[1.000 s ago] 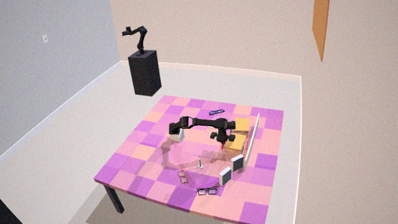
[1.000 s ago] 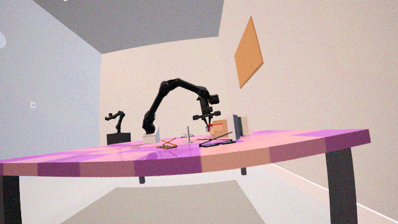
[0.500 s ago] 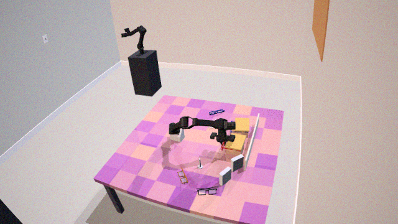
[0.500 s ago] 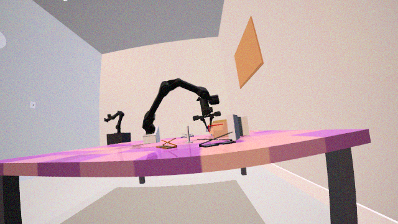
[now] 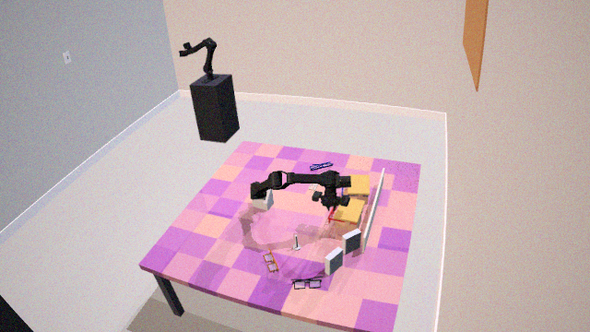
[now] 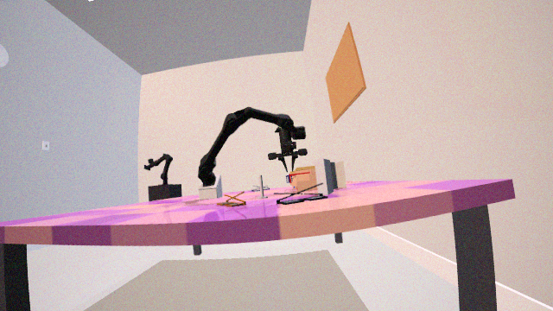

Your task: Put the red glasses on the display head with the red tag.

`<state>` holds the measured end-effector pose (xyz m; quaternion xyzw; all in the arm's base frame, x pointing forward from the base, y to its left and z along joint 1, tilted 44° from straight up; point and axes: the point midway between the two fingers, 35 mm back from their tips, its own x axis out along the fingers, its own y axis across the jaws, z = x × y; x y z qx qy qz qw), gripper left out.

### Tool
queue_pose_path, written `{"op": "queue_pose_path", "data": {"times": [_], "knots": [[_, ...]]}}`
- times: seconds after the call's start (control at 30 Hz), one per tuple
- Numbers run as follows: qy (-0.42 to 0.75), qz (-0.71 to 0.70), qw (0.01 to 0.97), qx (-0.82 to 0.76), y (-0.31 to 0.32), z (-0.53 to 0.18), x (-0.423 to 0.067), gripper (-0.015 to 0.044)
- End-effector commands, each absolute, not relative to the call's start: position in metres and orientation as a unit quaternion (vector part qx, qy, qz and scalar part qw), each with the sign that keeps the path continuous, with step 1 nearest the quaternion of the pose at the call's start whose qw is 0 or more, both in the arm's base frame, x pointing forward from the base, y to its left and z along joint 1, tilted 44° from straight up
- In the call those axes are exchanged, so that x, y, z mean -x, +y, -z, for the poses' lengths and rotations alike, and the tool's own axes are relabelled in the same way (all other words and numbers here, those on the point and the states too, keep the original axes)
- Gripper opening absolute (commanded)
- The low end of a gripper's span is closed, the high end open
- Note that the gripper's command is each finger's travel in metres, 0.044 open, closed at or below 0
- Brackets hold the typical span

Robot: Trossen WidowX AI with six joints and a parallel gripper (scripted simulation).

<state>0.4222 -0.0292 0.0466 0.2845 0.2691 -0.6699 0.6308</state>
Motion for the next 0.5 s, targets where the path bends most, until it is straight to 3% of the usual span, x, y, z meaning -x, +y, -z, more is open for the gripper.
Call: {"op": "queue_pose_path", "data": {"times": [0.0, 0.47], "knots": [[0.273, 0.676, 0.623, -0.282, -0.027, -0.045, -0.417, 0.0108], [0.275, 0.676, 0.623, -0.281, -0.012, -0.057, -0.367, 0.0108]]}}
